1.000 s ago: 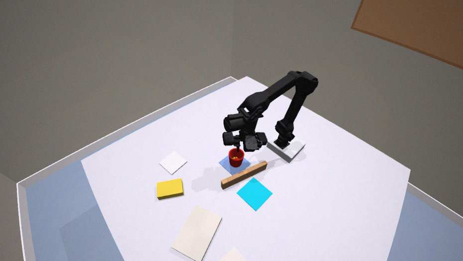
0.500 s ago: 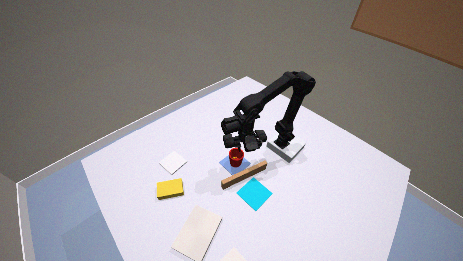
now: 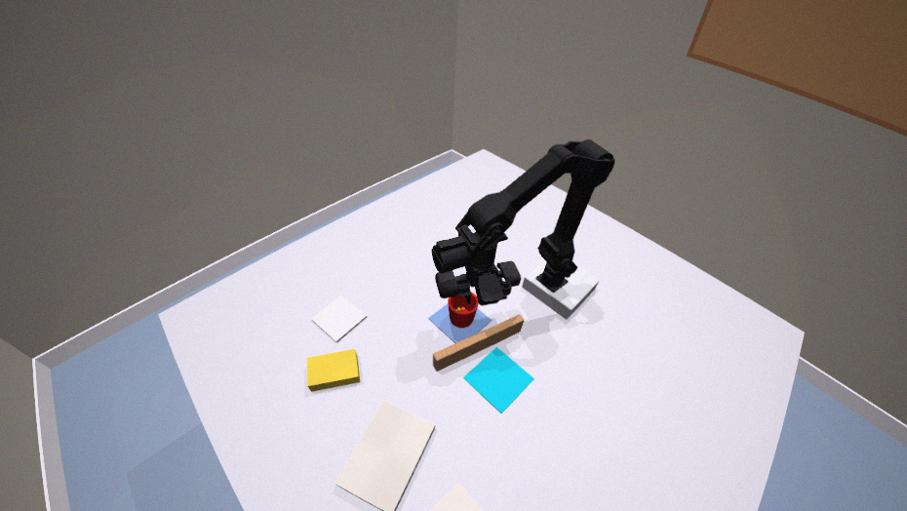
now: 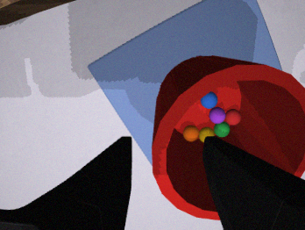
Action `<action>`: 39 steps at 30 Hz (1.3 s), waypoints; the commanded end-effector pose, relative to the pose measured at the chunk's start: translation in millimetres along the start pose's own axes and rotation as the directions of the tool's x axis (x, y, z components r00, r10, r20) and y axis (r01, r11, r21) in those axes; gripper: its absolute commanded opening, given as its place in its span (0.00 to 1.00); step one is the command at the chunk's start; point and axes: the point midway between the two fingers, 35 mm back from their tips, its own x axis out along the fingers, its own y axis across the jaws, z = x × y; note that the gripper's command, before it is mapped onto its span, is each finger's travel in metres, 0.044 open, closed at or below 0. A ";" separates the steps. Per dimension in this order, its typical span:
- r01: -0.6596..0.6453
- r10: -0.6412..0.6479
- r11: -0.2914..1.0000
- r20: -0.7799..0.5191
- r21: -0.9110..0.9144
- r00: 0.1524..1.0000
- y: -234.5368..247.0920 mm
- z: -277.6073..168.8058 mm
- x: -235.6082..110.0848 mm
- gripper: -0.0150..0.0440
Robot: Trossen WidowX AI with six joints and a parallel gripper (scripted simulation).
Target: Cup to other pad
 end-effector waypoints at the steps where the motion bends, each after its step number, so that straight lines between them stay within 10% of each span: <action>1: -0.003 0.003 1.000 -0.004 -0.005 1.000 0.4 -0.7 6.3 0.50; 21: -0.003 0.003 1.000 -0.004 -0.005 1.000 2.6 -1.0 32.5 0.50; 39: -0.004 0.004 1.000 -0.001 0.000 1.000 2.1 -0.3 28.0 0.25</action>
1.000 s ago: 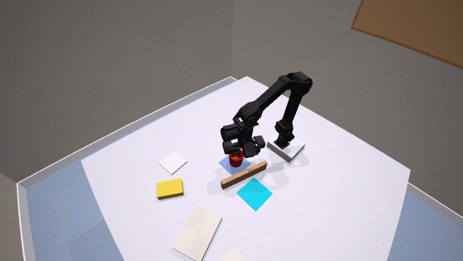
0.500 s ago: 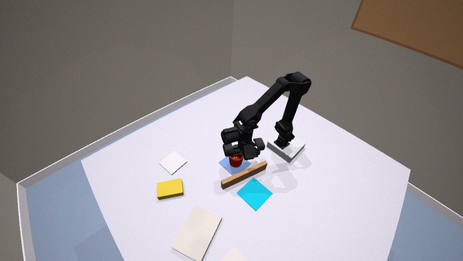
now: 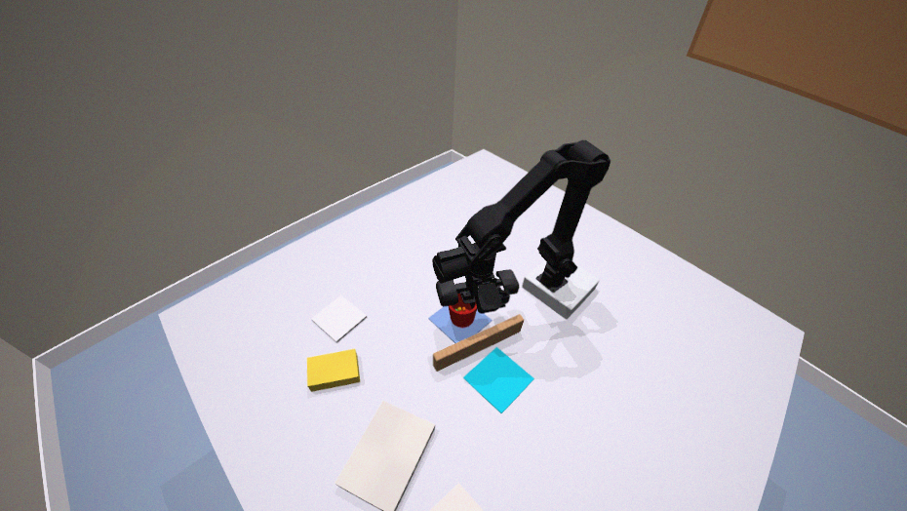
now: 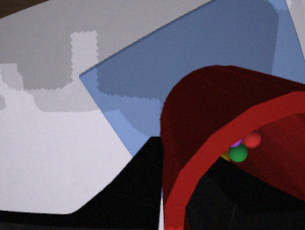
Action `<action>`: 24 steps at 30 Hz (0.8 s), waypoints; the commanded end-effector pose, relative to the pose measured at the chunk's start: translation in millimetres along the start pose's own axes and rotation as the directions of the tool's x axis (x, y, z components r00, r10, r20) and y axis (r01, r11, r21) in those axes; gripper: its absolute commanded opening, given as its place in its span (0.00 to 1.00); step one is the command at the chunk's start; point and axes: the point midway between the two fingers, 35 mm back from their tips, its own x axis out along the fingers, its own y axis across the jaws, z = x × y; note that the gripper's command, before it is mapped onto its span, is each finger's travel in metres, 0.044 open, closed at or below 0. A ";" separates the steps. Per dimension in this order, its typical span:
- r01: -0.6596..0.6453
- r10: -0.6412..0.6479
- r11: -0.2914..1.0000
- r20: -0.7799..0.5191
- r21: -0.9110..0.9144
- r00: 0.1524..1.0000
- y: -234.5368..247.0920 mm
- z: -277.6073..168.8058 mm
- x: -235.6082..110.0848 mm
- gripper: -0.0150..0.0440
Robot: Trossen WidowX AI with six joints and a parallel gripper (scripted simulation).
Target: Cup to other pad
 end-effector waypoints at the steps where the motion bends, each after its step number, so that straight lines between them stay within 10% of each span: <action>1: -0.002 0.002 1.000 -0.001 0.000 1.000 -0.2 0.1 -4.2 0.25; 24: -0.001 0.001 1.000 -0.003 -0.005 1.000 -3.0 1.3 -74.6 0.25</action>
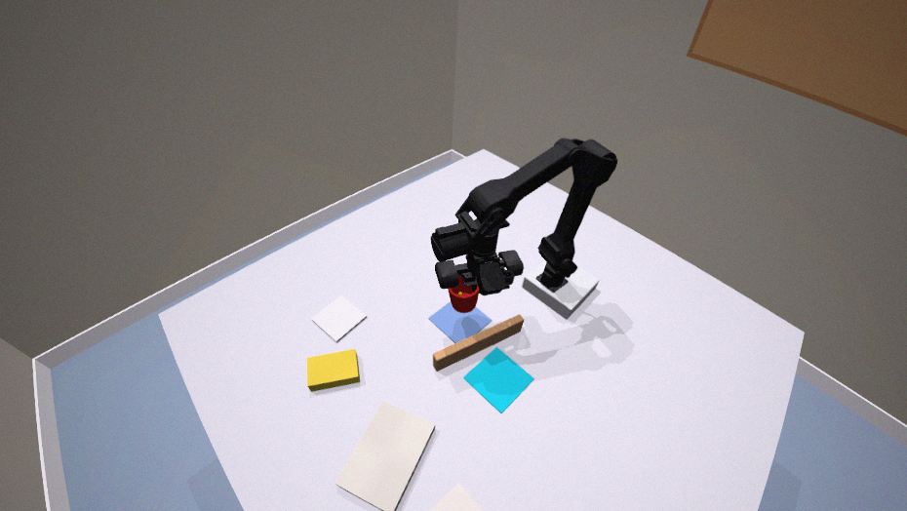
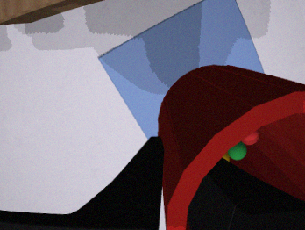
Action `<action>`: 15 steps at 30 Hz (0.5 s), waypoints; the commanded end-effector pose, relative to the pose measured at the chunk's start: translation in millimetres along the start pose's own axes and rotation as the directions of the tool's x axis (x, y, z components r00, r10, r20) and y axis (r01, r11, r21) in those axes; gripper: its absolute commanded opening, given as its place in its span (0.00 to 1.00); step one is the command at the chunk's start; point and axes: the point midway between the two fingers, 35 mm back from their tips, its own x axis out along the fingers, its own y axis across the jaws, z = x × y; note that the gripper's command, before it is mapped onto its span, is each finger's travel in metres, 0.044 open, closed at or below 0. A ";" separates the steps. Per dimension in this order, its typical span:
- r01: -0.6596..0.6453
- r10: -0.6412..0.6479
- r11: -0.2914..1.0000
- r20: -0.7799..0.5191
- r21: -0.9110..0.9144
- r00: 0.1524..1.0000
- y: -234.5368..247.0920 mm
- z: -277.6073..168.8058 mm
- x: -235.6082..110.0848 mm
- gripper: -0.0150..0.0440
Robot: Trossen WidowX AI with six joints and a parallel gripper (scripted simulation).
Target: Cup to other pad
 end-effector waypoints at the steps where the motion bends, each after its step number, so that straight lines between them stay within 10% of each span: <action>1: 0.007 -0.007 1.000 -0.002 0.003 1.000 0.0 0.0 -10.6 0.25; 15: 0.005 -0.005 1.000 0.001 -0.002 1.000 0.2 0.5 -9.9 0.25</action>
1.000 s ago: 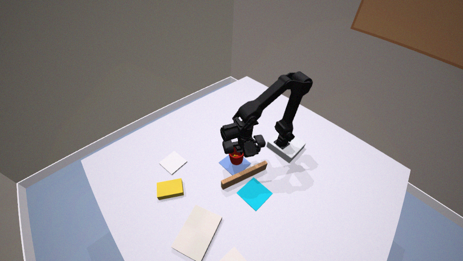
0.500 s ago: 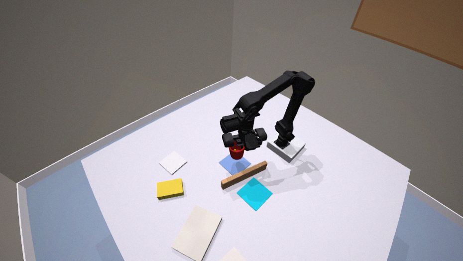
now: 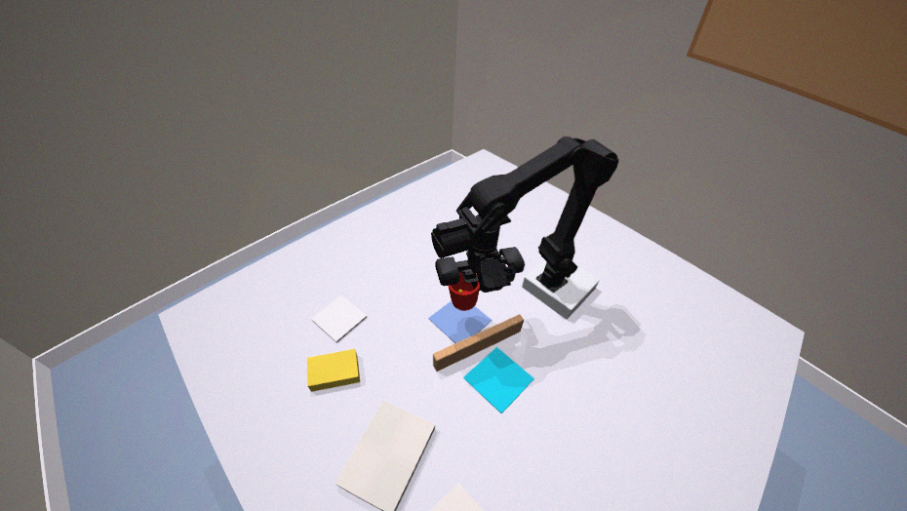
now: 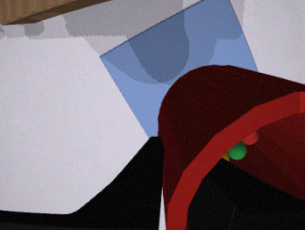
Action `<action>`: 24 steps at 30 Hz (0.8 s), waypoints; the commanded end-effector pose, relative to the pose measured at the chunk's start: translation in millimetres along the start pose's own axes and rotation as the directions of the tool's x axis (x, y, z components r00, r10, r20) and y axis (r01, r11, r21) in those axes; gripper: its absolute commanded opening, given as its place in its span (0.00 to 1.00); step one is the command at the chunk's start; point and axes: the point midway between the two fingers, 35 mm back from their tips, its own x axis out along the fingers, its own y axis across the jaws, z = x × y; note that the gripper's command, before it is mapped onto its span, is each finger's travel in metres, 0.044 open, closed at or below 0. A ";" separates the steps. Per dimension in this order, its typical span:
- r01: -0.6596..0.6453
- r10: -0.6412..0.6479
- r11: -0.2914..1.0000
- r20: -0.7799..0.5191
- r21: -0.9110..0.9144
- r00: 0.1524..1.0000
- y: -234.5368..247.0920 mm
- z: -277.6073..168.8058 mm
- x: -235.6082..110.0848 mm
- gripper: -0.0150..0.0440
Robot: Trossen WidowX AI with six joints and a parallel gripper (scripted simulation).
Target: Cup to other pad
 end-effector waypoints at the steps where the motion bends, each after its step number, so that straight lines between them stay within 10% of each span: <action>1: 0.000 0.000 1.000 0.000 0.000 1.000 -0.1 0.0 0.2 0.25; 24: 0.000 0.000 1.000 0.001 0.003 1.000 5.5 27.6 -0.6 0.25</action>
